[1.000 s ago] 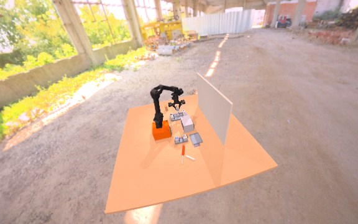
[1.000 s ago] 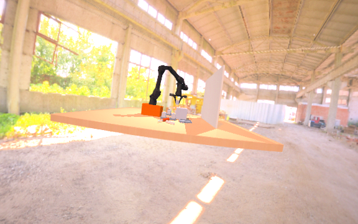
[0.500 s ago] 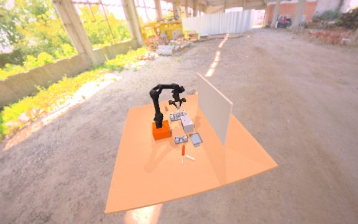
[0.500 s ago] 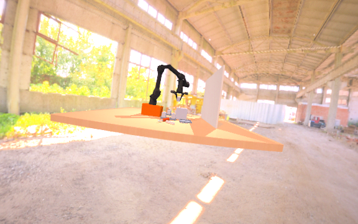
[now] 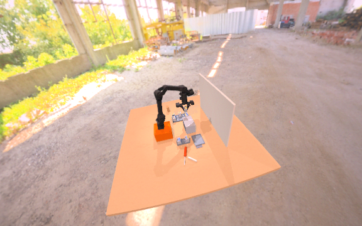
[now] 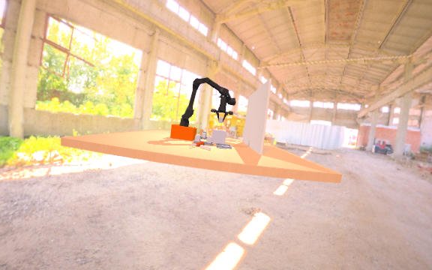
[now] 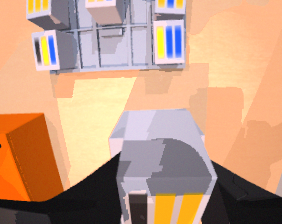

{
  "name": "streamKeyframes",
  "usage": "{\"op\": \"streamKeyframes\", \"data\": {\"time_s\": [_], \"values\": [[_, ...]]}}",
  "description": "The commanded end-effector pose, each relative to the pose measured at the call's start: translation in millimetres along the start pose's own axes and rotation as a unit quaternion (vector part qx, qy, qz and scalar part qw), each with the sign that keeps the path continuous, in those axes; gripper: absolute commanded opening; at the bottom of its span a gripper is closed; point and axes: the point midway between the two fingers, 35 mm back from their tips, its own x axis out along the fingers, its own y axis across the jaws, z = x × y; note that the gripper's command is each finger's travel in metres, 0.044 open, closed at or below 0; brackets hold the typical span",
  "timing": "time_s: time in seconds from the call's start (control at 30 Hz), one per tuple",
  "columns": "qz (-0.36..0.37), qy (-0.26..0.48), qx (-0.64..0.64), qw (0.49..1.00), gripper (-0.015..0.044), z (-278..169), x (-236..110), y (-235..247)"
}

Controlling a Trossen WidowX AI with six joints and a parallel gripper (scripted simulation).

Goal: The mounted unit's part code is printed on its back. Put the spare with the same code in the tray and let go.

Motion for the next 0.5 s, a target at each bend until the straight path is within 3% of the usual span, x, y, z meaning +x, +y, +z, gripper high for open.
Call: {"op": "streamKeyframes", "data": {"time_s": [0.0, 0.47], "values": [[-0.002, -0.003, -0.003, 1.000, 0.0000, -12.1, -2.4, -10.6], [-0.004, 0.000, -0.005, 1.000, 0.0000, -80.3, -3.7, -45.4]]}}
